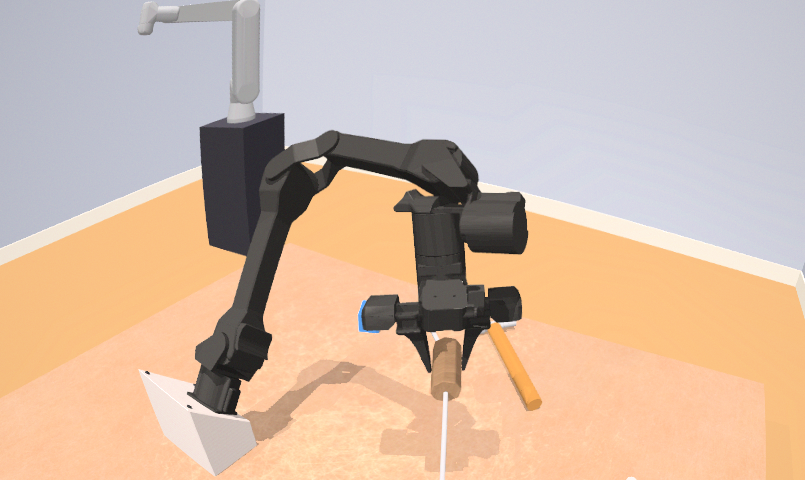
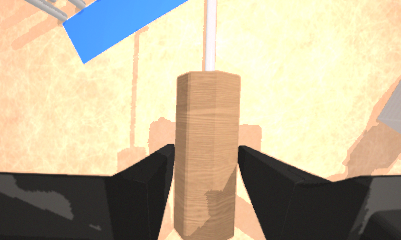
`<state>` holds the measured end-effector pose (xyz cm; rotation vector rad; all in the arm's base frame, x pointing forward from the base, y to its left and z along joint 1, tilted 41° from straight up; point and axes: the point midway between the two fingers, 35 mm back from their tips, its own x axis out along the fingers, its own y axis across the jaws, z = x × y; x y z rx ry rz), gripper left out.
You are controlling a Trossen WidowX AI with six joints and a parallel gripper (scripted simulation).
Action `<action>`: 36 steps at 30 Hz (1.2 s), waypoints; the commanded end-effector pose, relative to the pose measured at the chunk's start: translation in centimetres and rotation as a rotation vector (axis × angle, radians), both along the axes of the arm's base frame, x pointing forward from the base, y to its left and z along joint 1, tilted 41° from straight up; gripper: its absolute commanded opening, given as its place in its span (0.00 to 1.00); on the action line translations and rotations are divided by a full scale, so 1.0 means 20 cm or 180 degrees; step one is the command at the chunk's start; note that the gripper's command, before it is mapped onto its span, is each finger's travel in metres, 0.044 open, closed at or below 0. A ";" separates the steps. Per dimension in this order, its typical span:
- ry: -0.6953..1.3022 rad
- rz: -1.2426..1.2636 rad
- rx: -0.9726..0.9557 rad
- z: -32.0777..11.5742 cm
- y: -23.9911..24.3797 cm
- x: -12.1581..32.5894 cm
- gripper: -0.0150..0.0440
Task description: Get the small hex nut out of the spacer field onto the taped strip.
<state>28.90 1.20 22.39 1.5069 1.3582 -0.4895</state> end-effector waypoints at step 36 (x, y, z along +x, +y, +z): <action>-0.1446 0.0919 -0.0098 -0.40 -0.32 -0.09 0.25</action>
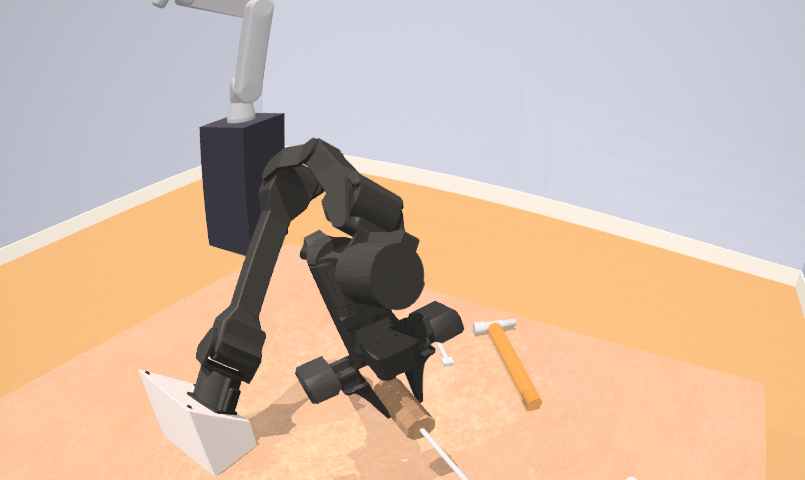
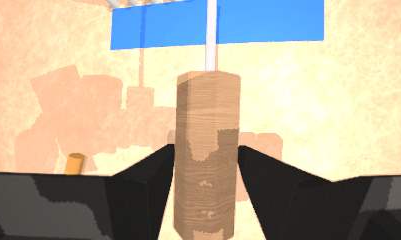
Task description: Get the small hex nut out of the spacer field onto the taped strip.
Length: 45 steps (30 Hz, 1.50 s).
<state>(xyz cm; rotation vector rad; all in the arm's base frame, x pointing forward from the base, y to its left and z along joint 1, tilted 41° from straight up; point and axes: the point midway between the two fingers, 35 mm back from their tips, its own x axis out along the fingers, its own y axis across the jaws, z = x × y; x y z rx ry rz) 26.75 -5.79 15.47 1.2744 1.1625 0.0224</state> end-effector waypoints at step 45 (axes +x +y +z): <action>-0.0020 -0.0009 0.0034 -0.54 0.46 0.08 0.25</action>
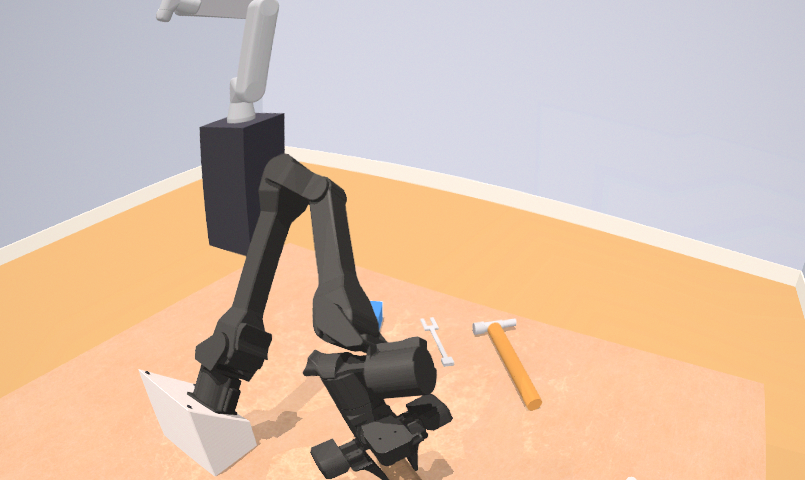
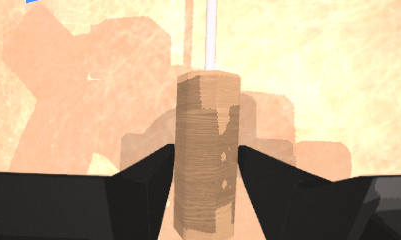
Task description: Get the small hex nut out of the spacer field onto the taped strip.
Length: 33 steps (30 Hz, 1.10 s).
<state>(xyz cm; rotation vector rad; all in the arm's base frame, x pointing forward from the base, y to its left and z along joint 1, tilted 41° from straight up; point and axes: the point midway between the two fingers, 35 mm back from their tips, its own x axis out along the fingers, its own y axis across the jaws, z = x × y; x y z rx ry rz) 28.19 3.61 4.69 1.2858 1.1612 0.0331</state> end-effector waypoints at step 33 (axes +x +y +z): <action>-0.0015 -0.0004 -0.0013 -0.02 -0.05 0.08 0.25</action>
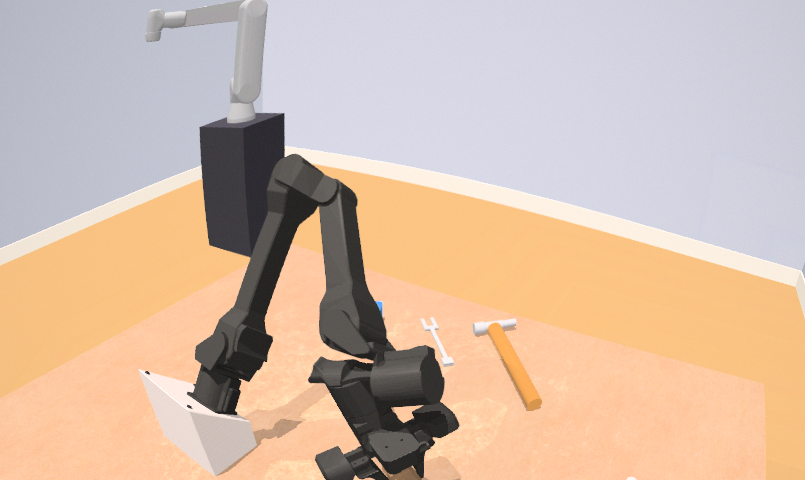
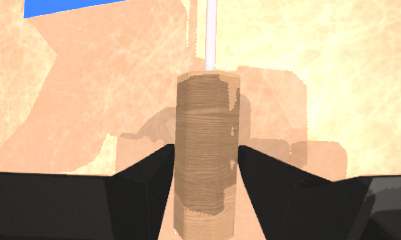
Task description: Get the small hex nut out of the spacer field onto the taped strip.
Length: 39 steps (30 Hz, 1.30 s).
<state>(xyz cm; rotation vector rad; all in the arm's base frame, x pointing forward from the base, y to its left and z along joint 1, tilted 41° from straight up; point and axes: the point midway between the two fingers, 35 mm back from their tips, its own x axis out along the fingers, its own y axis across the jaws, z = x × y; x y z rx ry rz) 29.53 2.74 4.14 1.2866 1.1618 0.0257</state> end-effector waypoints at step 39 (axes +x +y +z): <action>-0.0035 0.0012 -0.0009 -0.03 -0.06 0.10 0.25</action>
